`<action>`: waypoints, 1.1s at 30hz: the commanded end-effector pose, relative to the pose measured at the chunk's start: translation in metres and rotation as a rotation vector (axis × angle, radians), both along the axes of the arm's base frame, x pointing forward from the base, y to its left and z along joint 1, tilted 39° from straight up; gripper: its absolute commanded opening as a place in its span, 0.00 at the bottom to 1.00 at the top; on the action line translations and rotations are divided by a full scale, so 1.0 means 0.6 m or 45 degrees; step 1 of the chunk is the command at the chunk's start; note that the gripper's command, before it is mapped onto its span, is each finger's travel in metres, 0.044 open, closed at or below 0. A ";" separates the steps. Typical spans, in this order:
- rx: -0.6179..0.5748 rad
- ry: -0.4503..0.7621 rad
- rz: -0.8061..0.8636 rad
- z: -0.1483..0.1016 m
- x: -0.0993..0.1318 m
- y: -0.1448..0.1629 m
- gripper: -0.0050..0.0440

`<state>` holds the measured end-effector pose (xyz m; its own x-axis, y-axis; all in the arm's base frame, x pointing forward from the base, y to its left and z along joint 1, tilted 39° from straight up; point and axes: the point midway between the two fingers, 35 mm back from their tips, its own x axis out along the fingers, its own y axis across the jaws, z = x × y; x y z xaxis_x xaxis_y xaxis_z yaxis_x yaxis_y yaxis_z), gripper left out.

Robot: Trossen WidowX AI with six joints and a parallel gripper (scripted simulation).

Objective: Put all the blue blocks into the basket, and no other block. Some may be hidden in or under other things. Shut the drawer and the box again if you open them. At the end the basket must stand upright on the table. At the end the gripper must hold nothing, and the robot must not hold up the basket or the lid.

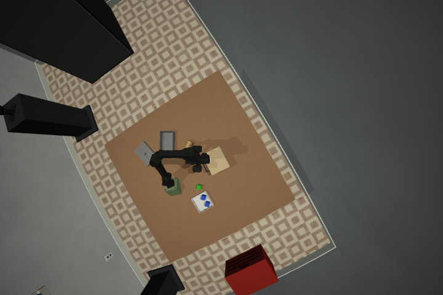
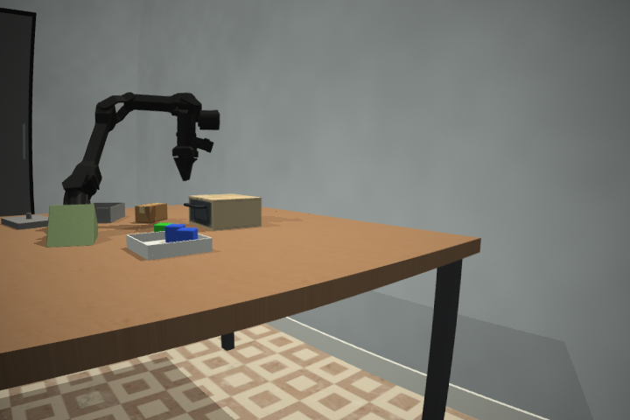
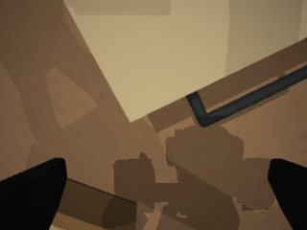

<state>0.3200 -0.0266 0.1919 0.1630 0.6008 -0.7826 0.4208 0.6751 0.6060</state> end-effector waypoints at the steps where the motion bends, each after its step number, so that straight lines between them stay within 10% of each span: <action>1: -0.029 -0.134 0.178 0.032 -0.026 0.049 1.00; 15: -0.111 -0.439 0.572 0.124 -0.116 0.191 1.00; 33: -0.249 -0.949 1.232 0.192 -0.320 0.333 1.00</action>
